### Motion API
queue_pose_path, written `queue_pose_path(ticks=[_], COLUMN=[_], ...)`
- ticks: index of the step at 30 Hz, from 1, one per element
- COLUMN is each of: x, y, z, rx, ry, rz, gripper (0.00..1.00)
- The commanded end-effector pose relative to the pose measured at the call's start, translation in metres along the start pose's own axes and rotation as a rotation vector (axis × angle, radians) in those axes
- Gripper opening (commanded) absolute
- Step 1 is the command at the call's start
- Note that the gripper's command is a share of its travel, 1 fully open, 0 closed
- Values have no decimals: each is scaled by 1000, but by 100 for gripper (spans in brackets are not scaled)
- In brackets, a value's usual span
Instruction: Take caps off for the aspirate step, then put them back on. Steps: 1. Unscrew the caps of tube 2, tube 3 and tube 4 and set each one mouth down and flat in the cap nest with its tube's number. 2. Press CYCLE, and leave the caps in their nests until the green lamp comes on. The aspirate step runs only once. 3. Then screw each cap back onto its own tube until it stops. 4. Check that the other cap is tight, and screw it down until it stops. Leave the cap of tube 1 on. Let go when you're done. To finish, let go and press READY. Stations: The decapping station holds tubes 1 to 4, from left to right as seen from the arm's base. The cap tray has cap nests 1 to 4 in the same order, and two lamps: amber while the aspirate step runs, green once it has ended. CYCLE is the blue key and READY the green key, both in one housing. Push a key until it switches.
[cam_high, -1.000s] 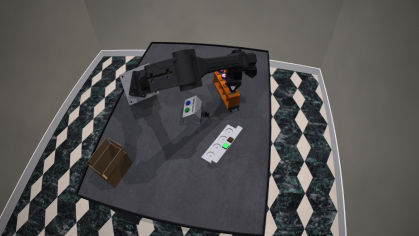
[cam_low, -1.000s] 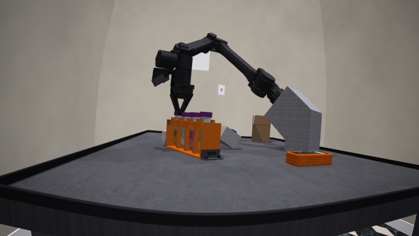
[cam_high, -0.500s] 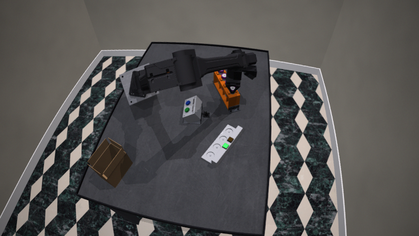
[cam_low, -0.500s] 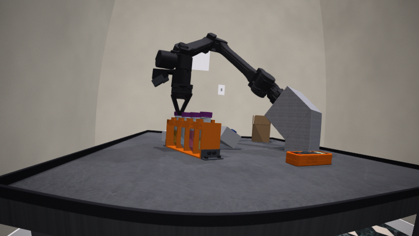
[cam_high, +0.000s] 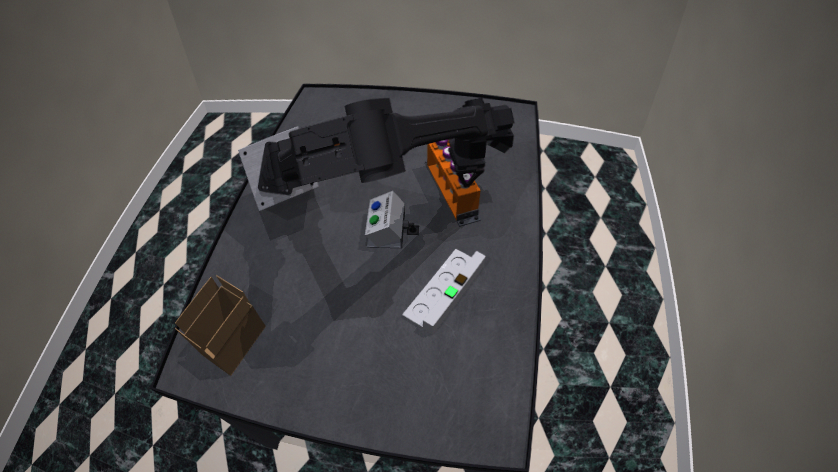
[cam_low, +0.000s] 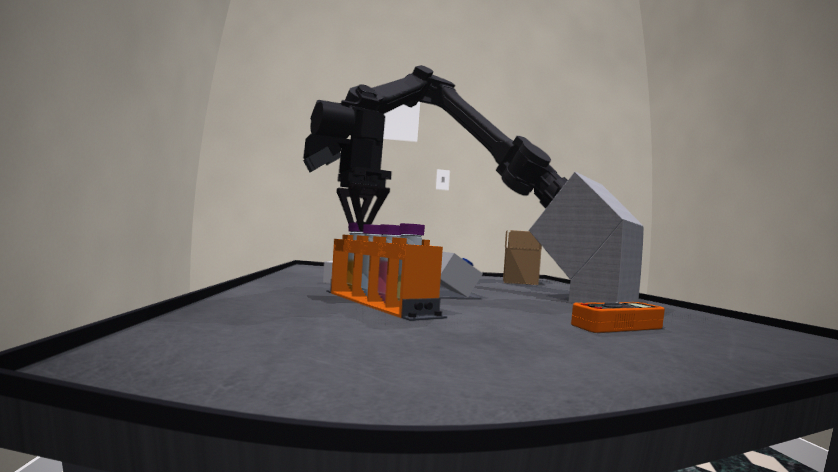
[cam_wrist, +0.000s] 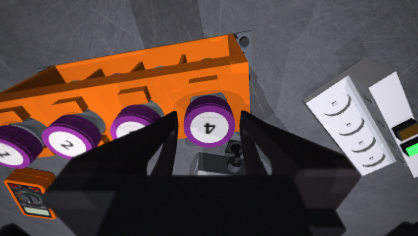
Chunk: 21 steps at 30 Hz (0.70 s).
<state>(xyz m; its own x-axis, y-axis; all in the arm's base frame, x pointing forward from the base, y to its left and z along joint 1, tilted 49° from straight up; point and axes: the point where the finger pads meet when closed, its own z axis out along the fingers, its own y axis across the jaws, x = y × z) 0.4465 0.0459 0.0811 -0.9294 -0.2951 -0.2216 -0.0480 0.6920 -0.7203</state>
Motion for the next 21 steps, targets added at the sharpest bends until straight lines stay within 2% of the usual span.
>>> queue_pose_path(ticks=[1,4,11,18,19,21], x=[-11,-11,-13,-9,-9,-9], y=[-1,-1,0,-1,-1,-1], z=[-2,-2,-3,-5,-5,-5], rx=[-4,-4,-2,0,0,0], ry=[-17,-18,-19,-17,-17,-17], rz=[-201,-241,-506,-502,-502,-502], gripper=[49,49,49,49,0,0])
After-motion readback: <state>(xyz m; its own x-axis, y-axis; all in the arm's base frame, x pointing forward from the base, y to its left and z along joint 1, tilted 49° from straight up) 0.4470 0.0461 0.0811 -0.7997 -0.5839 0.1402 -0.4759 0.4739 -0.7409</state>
